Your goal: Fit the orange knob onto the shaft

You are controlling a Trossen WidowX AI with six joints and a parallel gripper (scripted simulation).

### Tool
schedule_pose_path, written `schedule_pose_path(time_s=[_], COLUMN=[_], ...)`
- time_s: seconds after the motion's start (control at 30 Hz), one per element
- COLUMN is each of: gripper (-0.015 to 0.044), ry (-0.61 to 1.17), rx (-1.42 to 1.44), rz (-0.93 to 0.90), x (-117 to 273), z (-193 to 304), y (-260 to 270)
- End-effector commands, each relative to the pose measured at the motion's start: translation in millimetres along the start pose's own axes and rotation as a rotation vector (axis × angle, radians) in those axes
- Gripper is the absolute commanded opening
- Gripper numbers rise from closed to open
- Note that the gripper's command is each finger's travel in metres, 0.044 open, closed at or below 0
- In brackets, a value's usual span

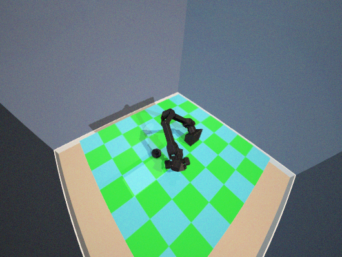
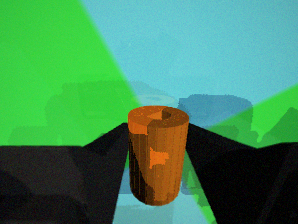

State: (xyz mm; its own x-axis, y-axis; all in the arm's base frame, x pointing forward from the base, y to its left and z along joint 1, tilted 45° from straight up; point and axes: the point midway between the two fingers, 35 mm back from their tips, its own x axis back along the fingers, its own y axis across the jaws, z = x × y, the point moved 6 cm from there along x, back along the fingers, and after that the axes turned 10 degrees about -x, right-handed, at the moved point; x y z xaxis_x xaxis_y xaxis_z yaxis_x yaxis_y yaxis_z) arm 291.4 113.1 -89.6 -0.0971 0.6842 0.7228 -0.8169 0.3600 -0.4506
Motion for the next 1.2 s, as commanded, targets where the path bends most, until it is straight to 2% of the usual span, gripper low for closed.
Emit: schedule_pose_path(time_s=[0.0, 1.17], gripper=[0.0181, 0.0181], ry=[-0.052, -0.607], rx=[0.000, 0.002], rz=[-0.015, -0.115], x=[2.0, 5.4], z=[6.1, 69.7], y=[-1.0, -12.0])
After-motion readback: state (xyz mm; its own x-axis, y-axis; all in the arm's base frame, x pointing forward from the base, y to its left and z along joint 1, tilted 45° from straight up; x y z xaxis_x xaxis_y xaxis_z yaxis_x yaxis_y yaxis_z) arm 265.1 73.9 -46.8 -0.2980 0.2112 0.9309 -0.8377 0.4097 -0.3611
